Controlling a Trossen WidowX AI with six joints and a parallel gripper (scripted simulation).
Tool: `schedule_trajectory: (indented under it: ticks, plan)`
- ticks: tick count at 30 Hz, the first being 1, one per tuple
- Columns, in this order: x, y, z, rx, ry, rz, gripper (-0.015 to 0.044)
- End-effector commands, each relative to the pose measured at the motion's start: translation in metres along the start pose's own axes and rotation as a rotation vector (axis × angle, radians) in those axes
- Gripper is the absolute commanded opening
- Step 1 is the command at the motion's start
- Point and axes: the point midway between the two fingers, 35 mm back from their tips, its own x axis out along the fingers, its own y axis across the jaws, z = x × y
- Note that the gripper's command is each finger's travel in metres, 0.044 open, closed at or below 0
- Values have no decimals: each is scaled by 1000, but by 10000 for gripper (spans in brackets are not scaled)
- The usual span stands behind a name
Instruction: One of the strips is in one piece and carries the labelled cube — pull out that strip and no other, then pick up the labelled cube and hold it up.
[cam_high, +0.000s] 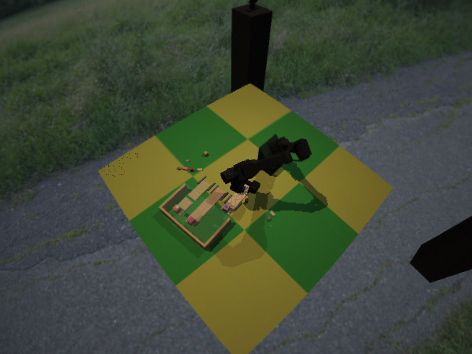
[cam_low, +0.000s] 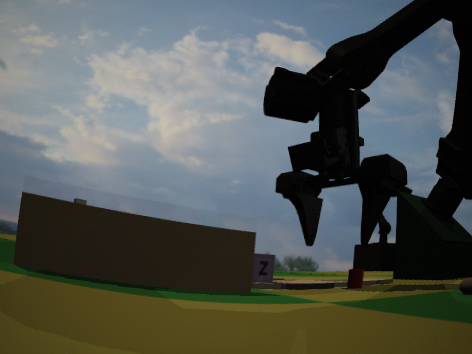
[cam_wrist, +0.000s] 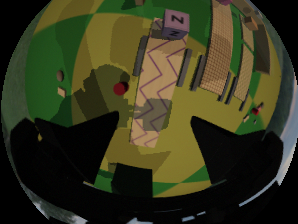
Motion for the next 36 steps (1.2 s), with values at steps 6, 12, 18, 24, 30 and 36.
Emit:
schedule_trajectory:
  ticks: [6,12,18,24,30,36]
  plan:
    - [-5,-5,34,1,-1,3,440]
    - [-8,-8,57,0,-2,3,440]
    - [-11,-11,81,-1,-3,3,440]
    - [-14,-14,104,-2,-5,3,440]
    - [-15,-15,122,-3,-6,3,414]
    - [-7,-15,122,-3,-6,2,256]
